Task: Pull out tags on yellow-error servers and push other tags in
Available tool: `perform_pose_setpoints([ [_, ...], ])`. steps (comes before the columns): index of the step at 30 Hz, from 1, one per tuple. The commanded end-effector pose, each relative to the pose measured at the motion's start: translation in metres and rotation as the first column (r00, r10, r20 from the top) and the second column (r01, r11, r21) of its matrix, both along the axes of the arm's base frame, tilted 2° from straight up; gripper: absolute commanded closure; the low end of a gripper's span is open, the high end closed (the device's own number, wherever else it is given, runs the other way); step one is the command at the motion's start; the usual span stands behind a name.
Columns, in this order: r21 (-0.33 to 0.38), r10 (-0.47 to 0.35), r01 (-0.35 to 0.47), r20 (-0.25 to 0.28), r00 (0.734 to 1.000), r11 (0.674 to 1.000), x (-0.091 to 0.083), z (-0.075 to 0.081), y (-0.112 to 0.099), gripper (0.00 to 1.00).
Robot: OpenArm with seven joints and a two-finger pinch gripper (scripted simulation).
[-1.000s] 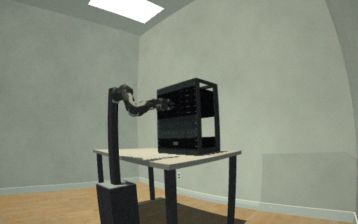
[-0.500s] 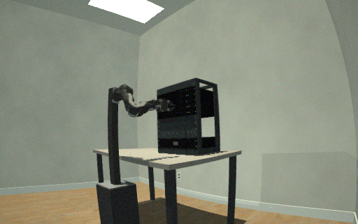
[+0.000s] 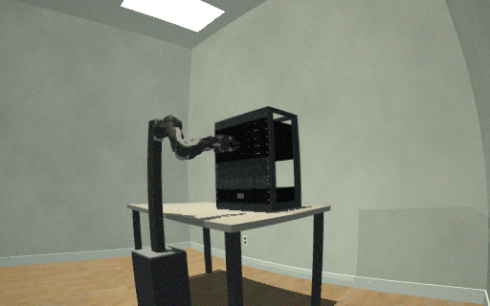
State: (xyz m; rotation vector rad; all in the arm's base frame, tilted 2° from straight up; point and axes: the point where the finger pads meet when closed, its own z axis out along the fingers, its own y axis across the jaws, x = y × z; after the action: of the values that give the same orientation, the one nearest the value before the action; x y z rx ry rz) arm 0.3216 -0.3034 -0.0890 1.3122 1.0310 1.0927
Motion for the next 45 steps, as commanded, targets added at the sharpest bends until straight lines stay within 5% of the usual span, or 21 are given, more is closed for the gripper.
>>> perform_pose_setpoints([
  [1, -0.003, 0.002, -0.002, 0.005, 1.000, 1.000, 0.0002, 0.0037, 0.0004, 0.90],
  [45, -0.004, 0.000, 0.000, 0.005, 1.000, 1.000, 0.0009, 0.0055, -0.0012, 0.90],
])
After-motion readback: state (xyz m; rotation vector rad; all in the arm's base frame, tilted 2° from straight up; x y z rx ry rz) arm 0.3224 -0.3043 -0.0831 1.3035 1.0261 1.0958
